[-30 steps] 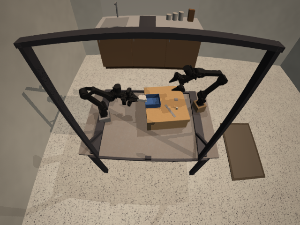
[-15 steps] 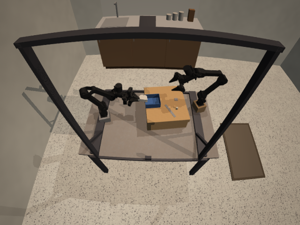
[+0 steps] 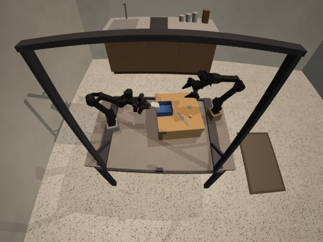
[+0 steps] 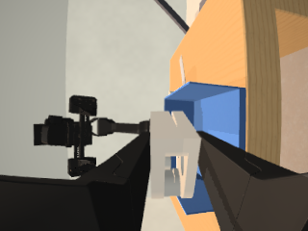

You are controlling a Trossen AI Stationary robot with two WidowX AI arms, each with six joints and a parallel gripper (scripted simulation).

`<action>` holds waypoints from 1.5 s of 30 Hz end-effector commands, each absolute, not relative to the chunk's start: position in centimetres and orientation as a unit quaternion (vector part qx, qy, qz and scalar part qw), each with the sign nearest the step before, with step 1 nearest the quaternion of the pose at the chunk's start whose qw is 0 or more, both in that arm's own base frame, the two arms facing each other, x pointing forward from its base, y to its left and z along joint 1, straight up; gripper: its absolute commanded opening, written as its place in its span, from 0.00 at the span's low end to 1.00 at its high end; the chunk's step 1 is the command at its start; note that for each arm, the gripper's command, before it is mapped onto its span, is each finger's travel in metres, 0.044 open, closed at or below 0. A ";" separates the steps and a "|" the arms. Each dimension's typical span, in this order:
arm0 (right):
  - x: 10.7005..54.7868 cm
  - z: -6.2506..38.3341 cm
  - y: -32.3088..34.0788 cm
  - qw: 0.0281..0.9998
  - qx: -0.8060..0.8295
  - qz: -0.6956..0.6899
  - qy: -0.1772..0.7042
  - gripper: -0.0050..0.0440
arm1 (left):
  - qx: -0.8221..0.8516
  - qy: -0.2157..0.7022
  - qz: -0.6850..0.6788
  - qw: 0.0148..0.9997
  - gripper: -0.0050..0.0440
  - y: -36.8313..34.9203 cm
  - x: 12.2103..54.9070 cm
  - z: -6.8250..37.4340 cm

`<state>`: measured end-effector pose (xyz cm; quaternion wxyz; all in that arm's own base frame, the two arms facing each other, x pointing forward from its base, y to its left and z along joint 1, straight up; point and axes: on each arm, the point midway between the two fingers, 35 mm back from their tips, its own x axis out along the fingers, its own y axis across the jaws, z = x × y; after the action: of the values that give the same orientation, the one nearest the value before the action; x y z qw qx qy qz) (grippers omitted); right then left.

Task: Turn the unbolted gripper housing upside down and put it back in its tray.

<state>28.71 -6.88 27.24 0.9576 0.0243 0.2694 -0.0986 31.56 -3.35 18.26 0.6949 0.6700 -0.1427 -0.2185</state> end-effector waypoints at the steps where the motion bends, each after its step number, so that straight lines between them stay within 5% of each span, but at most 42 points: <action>1: 28.7 27.9 -6.8 0.960 0.026 -0.098 0.260 1.00 | 0.672 -0.147 -0.211 0.695 0.35 -3.2 32.1 19.5; 45: 28.7 27.9 -6.8 0.960 0.026 -0.098 0.260 1.00 | 0.633 -0.062 -0.254 0.729 0.35 -2.5 34.6 21.3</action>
<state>28.71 -6.88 27.24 0.9576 0.0243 0.2694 -0.0986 34.17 -2.63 19.76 0.7289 0.6301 -0.0581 -0.2614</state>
